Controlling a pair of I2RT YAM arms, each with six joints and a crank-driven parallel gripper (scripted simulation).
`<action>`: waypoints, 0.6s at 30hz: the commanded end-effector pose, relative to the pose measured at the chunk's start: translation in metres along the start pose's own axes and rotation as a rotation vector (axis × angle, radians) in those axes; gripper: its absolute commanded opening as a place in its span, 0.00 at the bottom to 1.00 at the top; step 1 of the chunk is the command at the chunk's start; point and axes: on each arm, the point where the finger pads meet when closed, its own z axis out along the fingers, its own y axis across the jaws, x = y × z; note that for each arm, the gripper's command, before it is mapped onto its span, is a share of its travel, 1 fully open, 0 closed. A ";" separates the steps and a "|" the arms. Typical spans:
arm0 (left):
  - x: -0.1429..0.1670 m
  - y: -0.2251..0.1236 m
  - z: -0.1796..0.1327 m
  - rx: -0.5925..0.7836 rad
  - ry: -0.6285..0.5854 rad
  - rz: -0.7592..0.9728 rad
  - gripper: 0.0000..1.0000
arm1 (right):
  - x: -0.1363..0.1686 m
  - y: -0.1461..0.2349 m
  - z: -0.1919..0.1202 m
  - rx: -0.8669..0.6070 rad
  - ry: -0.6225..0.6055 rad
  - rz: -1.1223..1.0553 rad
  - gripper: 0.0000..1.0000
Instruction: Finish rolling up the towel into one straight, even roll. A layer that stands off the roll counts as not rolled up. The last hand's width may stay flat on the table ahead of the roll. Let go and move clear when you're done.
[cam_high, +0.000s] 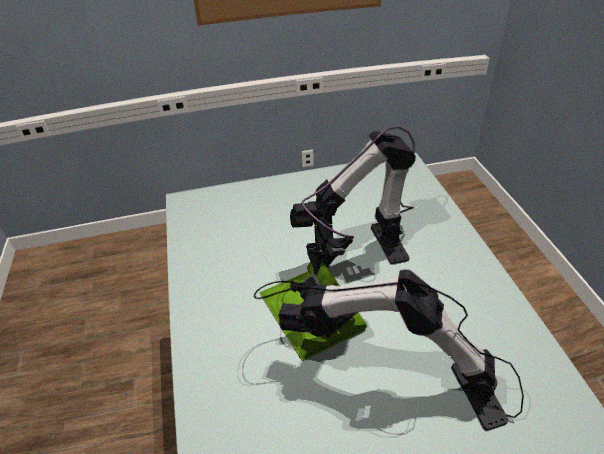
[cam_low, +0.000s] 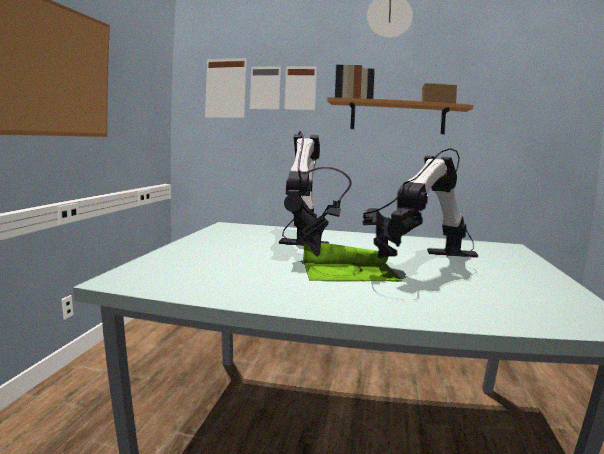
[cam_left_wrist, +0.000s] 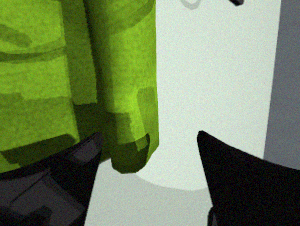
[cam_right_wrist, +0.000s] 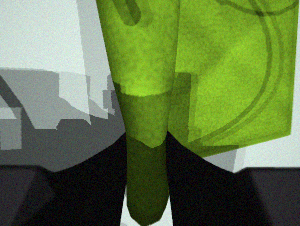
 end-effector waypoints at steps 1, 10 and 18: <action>0.006 0.000 -0.021 0.024 0.020 -0.014 0.85 | -0.005 -0.002 -0.002 -0.060 0.000 0.042 0.30; 0.005 -0.001 -0.038 0.002 0.019 0.001 0.86 | -0.007 -0.002 -0.004 -0.245 0.008 0.193 0.30; 0.002 -0.006 -0.031 -0.147 0.013 0.104 0.89 | -0.008 -0.003 -0.005 -0.388 0.015 0.311 0.30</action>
